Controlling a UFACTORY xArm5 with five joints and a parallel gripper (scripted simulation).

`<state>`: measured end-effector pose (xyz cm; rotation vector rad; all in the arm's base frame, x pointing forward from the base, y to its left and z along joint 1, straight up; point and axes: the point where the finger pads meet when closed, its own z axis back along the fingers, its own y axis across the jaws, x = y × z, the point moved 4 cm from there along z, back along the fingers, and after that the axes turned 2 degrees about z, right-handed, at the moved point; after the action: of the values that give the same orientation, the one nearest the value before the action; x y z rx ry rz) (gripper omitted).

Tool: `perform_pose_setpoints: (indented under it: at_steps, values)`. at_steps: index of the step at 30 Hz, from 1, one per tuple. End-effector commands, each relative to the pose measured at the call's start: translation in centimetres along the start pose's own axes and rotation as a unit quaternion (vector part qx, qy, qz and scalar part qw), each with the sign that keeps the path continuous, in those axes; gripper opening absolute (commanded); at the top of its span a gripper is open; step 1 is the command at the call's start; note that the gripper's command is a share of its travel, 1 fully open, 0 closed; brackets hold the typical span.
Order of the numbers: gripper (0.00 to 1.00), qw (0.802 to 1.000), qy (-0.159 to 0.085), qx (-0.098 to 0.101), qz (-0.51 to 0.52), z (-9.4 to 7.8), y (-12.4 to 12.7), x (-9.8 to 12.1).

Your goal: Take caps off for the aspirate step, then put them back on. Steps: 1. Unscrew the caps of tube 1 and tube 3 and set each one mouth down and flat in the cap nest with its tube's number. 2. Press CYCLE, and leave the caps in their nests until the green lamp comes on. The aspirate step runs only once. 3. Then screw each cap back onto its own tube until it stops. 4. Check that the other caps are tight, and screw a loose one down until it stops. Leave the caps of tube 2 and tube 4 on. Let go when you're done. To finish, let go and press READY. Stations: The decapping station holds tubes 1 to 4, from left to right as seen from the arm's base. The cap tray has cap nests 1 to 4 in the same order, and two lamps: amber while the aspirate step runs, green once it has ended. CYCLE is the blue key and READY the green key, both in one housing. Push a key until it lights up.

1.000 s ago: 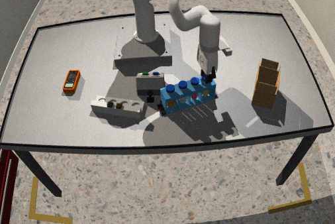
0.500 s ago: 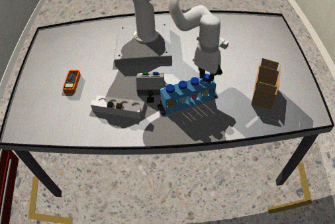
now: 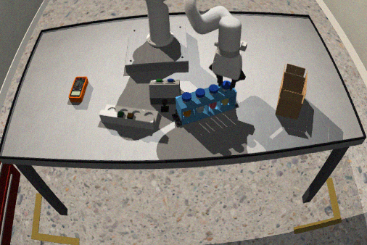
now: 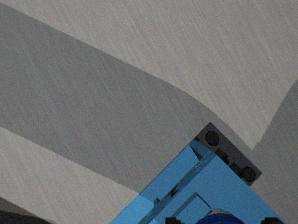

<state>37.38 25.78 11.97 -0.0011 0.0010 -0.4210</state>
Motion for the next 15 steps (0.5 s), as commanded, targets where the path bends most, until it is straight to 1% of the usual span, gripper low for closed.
perform_pose_setpoints:
  at_steps: [1, 5, 8, 9, 11, 13, 14, 15]
  values:
    - [0.46, 1.0, -0.002, 0.003, 0.001, 0.24, 0.14, 0.1]
    - [0.46, 1.0, -0.002, 0.003, 0.001, 0.24, 0.14, 0.1]
    - [0.46, 0.992, -0.001, 0.003, -0.124, 0.23, 0.14, 0.1]
    - [0.46, 0.989, -0.001, 0.003, -0.148, 0.23, 0.14, 0.1]
    - [0.46, 0.984, -0.001, 0.003, -0.177, 0.23, 0.14, 0.1]
    - [0.46, 0.984, -0.001, 0.003, -0.177, 0.23, 0.14, 0.1]
    - [0.46, 0.974, -0.001, 0.003, -0.228, 0.23, 0.14, 0.1]
    - [0.46, 0.967, -0.001, 0.003, -0.253, 0.23, 0.14, 0.1]
